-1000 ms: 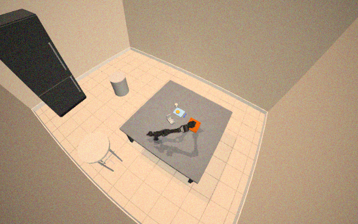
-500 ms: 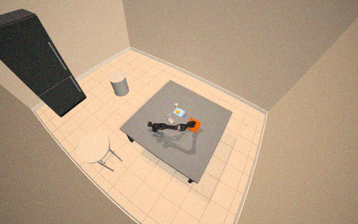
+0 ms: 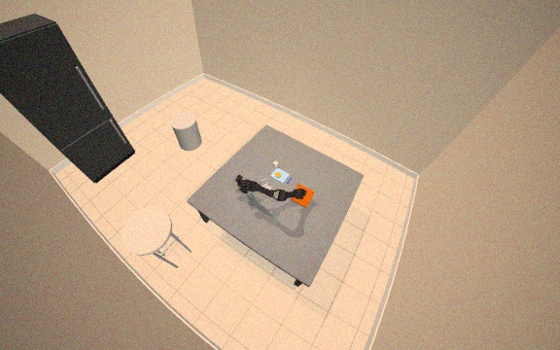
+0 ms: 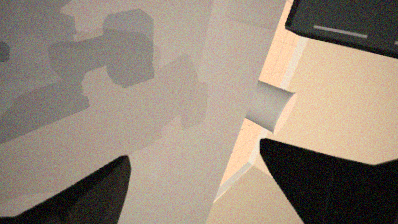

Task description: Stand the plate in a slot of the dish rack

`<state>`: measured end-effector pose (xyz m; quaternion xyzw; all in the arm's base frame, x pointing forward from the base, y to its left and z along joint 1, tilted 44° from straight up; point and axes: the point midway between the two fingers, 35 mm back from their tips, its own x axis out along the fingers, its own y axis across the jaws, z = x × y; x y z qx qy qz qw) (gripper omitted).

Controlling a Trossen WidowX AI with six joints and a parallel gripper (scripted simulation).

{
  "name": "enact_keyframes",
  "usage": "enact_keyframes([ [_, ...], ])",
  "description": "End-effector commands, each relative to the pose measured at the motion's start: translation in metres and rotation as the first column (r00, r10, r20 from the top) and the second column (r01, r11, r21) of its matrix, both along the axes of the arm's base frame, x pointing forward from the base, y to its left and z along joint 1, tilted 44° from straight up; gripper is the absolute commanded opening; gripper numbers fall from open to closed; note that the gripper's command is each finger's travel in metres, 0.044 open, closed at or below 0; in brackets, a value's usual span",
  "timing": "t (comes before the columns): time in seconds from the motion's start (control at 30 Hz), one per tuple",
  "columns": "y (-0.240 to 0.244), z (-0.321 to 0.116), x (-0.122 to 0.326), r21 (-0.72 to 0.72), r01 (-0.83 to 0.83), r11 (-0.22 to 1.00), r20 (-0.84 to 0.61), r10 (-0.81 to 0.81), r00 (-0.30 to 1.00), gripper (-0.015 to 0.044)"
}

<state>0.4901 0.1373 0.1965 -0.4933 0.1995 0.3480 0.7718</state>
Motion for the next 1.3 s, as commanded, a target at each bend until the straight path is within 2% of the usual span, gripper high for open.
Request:
enact_keyframes([
  [0.0, -0.022, -0.020, 0.002, 0.011, 0.047, 0.999, -0.089, -0.046, 0.995, 0.0400],
  [0.27, -0.079, -0.061, -0.004, 0.030, 0.176, 0.984, -0.293, -0.159, 0.943, 0.0400],
  [0.57, -0.137, -0.099, -0.022, 0.045, 0.334, 0.941, -0.499, -0.269, 0.824, 0.0400],
  [0.93, -0.199, -0.135, -0.057, 0.050, 0.532, 0.845, -0.717, -0.340, 0.608, 0.0400],
  [1.27, -0.244, -0.159, -0.098, 0.031, 0.694, 0.719, -0.874, -0.317, 0.368, 0.0400],
])
